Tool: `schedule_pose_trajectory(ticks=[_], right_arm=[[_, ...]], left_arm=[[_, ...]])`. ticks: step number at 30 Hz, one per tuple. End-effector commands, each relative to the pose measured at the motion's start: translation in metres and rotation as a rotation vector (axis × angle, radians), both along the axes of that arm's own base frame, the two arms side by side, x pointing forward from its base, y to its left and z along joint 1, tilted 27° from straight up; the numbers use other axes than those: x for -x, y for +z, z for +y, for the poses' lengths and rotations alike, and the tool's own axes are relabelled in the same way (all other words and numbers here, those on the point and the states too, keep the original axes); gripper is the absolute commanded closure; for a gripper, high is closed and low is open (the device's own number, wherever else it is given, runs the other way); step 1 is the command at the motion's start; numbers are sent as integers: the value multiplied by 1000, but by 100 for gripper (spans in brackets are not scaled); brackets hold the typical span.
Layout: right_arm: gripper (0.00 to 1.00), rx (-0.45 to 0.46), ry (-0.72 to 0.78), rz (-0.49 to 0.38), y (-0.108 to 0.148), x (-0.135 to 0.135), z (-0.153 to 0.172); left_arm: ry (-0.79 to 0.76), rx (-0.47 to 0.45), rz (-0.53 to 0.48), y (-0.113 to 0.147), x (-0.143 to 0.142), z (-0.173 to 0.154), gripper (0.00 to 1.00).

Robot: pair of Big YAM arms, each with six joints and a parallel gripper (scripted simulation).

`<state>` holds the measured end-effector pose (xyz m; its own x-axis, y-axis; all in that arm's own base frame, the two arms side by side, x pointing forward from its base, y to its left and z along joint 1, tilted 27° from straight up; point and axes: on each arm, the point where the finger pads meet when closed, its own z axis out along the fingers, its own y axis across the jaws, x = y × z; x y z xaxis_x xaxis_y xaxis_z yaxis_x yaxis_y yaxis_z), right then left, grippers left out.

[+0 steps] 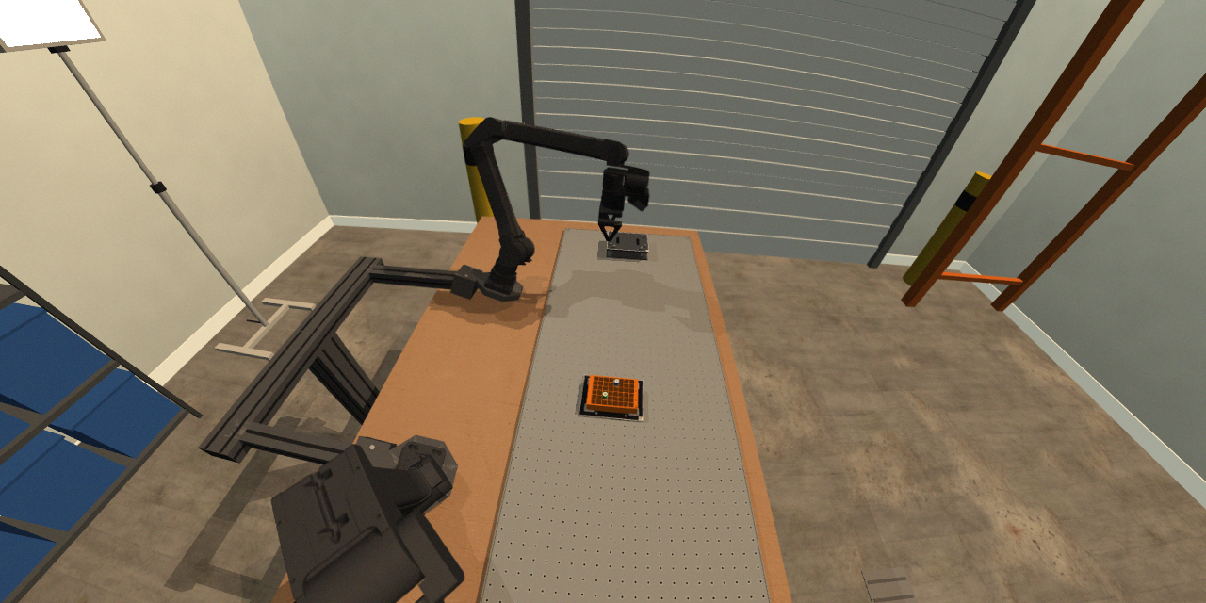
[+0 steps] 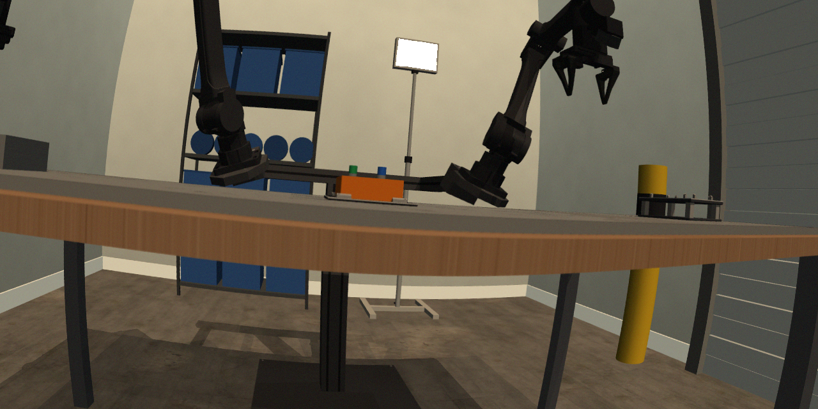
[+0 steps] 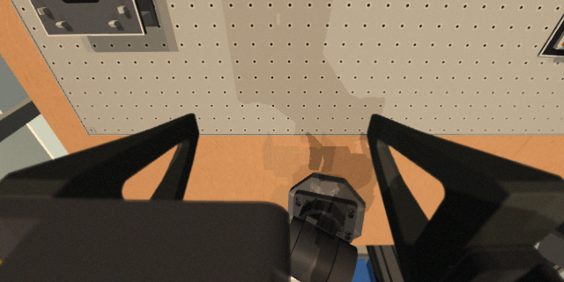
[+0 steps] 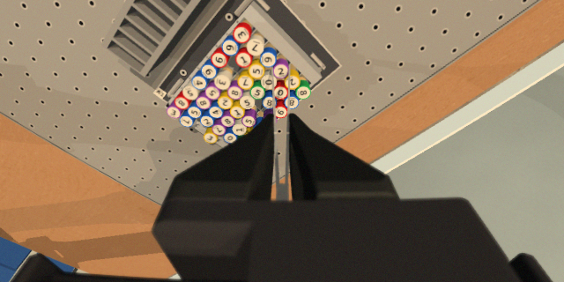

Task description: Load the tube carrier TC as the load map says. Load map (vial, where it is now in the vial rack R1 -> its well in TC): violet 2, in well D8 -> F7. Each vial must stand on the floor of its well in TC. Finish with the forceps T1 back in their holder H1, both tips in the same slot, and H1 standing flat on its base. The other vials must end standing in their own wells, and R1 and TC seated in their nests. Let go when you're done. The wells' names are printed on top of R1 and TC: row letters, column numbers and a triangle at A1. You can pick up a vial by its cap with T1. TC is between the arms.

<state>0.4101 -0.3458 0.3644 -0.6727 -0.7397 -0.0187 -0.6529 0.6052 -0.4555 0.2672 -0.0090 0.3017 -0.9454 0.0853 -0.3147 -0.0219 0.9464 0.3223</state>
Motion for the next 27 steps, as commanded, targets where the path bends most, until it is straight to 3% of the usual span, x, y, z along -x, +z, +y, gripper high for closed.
schedule_pose_trajectory(ticks=[1,3,5,10,16,19,26,27], right_arm=[[91,-10,2,15,-8,-2,-7],[91,-10,2,15,-8,-2,-7],[91,26,3,-27,19,-8,-11],[91,21,3,-23,22,-6,-8],[91,52,5,-64,55,4,3],[91,39,6,-51,49,0,1],[91,36,7,-52,62,8,10],[91,9,7,-21,45,2,5]], left_arm=[[4,10,-32,13,-5,-2,0],[4,10,-32,13,-5,-2,0],[4,10,-32,13,-5,-2,0],[4,10,-32,13,-5,-2,0],[4,10,-32,13,-5,-2,0],[4,10,-32,13,-5,-2,0],[4,10,-32,13,-5,-2,0],[4,10,-32,13,-5,-2,0]])
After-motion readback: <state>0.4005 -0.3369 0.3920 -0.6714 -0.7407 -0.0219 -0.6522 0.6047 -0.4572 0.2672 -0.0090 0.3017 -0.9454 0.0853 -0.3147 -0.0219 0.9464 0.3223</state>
